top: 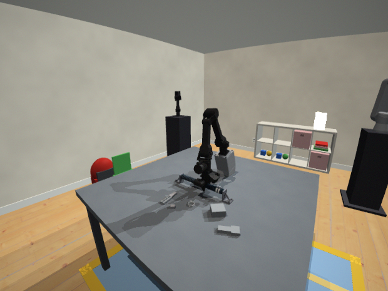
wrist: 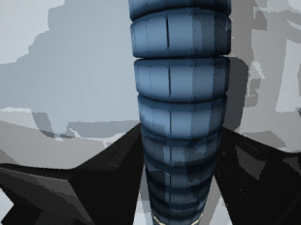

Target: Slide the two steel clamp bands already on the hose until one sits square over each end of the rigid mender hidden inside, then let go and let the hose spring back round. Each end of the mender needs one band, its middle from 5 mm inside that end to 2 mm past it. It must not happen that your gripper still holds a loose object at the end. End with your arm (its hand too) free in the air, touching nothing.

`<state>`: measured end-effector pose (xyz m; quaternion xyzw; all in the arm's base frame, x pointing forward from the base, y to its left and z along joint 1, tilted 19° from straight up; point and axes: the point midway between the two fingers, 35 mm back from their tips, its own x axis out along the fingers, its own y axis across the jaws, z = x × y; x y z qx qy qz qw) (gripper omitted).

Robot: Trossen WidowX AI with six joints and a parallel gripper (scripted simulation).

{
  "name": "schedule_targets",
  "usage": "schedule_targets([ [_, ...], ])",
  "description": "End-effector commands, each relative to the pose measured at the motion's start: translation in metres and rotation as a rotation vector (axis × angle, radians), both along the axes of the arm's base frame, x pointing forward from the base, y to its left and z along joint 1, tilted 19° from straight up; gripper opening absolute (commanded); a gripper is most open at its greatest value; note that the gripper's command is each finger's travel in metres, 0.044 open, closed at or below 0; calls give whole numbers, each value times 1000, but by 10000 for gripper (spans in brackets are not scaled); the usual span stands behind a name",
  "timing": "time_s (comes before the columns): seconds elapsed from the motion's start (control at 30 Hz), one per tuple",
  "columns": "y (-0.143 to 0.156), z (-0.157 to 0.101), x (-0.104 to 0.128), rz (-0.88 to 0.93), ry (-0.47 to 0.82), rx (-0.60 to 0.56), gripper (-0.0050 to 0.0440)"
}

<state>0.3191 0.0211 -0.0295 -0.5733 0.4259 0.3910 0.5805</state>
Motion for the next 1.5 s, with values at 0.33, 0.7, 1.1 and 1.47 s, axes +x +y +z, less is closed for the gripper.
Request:
schedule_targets([
  [0.33, -13, 16, -5, 4, 1, -1, 440],
  [0.7, -34, 43, -17, 1, 1, 0, 440],
  [1.1, -23, 50, -7, 1, -48, 22, 392],
  [1.47, 24, 70, -6, -487, -51, 217, 256],
])
